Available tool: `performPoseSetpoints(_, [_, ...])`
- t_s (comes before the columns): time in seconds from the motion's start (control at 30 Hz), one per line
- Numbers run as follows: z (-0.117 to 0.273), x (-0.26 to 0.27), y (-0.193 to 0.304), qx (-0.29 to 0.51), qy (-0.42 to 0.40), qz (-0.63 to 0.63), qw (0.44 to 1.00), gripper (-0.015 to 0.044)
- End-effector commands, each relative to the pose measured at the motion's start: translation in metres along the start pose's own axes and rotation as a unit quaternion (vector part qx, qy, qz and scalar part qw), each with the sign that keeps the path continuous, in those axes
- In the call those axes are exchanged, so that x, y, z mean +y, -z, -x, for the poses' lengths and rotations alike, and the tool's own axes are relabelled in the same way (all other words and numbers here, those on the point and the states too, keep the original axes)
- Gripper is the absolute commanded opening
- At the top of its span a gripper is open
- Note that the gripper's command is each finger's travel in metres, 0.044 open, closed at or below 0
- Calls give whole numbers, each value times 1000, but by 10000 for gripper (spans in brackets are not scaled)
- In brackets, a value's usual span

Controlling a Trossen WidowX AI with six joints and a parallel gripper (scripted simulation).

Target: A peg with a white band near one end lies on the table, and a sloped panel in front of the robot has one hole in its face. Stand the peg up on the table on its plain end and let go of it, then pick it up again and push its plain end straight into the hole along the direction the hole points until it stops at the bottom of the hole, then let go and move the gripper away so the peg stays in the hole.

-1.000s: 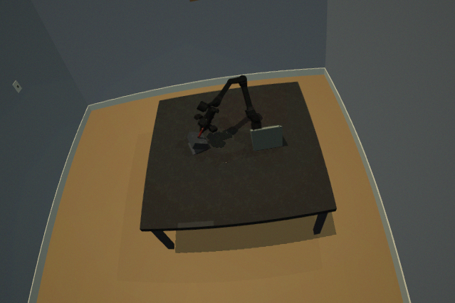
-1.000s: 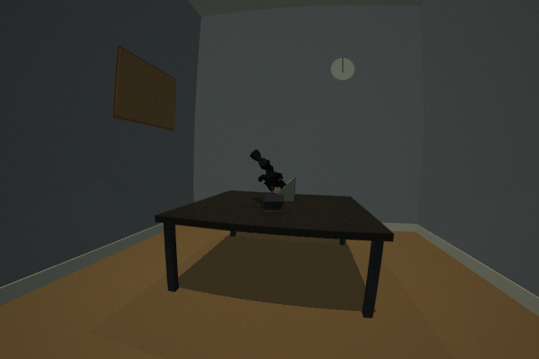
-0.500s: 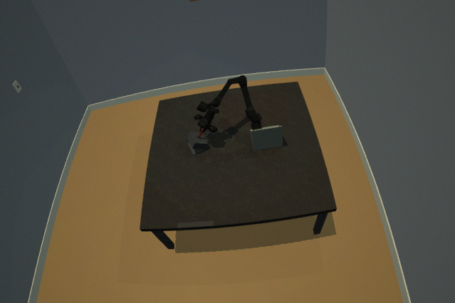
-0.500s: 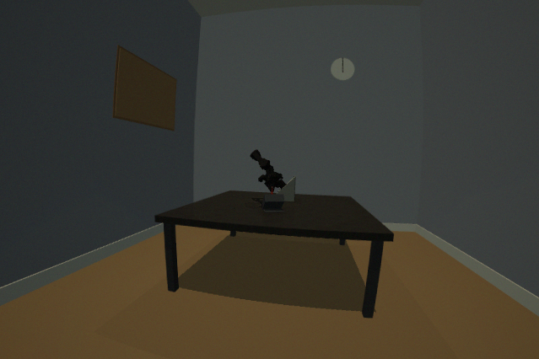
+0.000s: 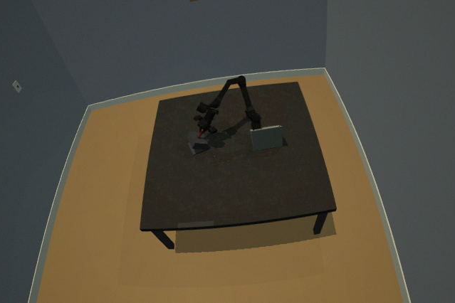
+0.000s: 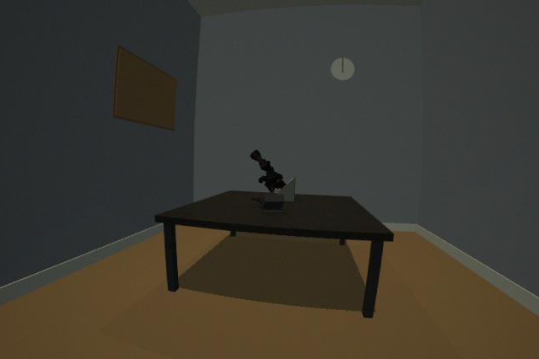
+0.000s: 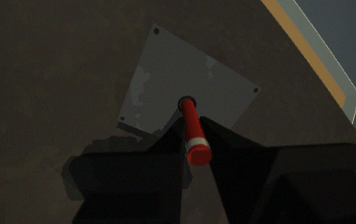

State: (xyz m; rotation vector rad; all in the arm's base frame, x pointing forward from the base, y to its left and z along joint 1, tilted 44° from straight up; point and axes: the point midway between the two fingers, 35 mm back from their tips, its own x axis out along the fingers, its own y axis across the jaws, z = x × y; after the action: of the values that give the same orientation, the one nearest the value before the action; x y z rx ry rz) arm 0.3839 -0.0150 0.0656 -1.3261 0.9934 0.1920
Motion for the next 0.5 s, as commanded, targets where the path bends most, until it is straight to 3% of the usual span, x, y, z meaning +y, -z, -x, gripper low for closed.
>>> performPoseSetpoints(0.0, [-4,1,0,-1,-2,2,1000,0])
performPoseSetpoints(0.47, [-13,0,0,-1,-1,2,1000,0])
